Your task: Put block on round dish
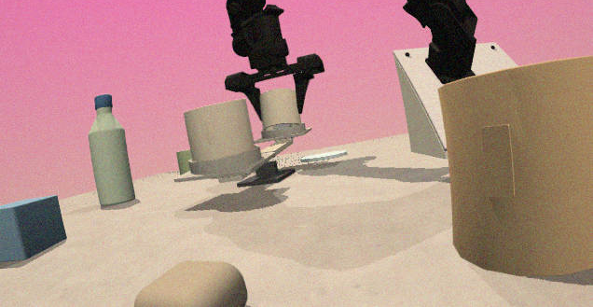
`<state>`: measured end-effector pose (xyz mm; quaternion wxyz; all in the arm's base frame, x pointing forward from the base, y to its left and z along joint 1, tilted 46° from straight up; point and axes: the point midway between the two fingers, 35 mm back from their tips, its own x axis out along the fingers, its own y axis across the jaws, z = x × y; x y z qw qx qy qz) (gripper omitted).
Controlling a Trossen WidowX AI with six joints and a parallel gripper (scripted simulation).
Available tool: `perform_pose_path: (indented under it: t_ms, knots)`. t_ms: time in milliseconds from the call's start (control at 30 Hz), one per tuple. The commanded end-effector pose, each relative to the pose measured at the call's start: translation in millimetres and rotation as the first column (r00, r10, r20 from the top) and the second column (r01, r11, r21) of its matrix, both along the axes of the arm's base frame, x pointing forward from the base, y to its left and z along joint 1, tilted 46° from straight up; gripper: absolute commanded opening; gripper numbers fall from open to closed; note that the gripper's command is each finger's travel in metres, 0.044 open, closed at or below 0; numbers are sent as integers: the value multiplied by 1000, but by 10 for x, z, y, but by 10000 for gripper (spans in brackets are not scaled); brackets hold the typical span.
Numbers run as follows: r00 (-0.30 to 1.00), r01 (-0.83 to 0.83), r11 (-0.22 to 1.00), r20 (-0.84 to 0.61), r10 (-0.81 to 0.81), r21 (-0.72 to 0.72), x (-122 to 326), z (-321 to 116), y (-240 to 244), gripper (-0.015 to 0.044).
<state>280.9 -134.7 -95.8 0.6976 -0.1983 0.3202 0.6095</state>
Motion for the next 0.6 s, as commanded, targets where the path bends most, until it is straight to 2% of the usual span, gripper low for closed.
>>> perform_pose_path:
  t_ms: [0,567]
  knots:
    - [1000,1,1000,15,-1,-30,23,32,-126,0]
    - [1000,1,1000,15,-1,-31,7,185,-279,0]
